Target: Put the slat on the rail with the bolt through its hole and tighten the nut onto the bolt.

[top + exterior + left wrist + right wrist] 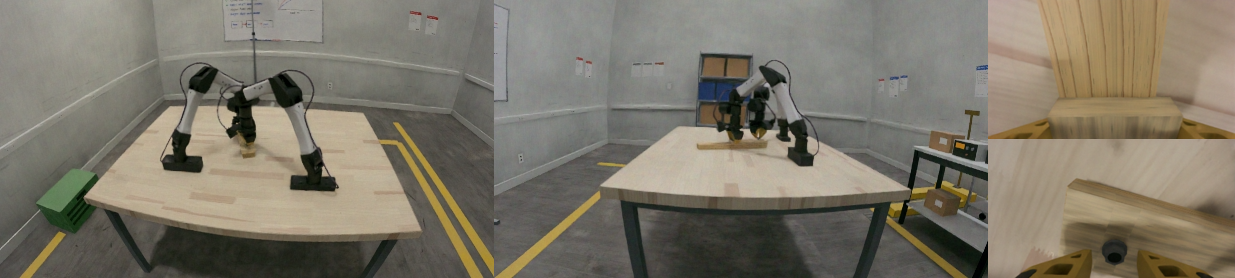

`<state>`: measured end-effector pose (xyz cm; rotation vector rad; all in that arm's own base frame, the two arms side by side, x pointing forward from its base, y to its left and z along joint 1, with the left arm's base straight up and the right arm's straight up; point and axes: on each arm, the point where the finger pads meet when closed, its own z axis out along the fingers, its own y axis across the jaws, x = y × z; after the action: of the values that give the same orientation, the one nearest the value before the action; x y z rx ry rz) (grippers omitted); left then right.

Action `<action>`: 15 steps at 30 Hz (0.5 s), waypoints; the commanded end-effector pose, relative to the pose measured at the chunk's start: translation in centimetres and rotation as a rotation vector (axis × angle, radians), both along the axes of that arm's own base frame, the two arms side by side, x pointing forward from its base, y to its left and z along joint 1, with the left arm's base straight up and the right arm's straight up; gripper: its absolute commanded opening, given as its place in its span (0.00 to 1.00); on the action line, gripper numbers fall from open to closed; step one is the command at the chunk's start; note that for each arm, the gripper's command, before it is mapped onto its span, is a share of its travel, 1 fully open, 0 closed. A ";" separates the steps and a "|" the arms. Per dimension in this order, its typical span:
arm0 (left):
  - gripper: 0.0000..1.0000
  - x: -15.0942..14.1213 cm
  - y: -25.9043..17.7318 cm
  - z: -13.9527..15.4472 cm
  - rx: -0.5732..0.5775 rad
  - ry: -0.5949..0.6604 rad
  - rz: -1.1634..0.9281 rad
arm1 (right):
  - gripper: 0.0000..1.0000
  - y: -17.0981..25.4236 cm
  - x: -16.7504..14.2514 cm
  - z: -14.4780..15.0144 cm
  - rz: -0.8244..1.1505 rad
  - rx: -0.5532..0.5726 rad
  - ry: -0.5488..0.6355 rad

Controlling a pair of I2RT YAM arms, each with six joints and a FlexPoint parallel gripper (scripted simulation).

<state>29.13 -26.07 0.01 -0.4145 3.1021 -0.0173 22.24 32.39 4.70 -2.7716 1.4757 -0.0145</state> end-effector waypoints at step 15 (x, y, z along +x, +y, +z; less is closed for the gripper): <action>0.67 0.2 -0.3 0.5 -0.013 -0.014 -0.001 | 0.36 0.3 0.1 -0.6 0.009 0.011 0.004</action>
<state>29.13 -26.07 0.01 -0.4145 3.1021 -0.0173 22.31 32.50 4.70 -2.7666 1.4730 -0.0152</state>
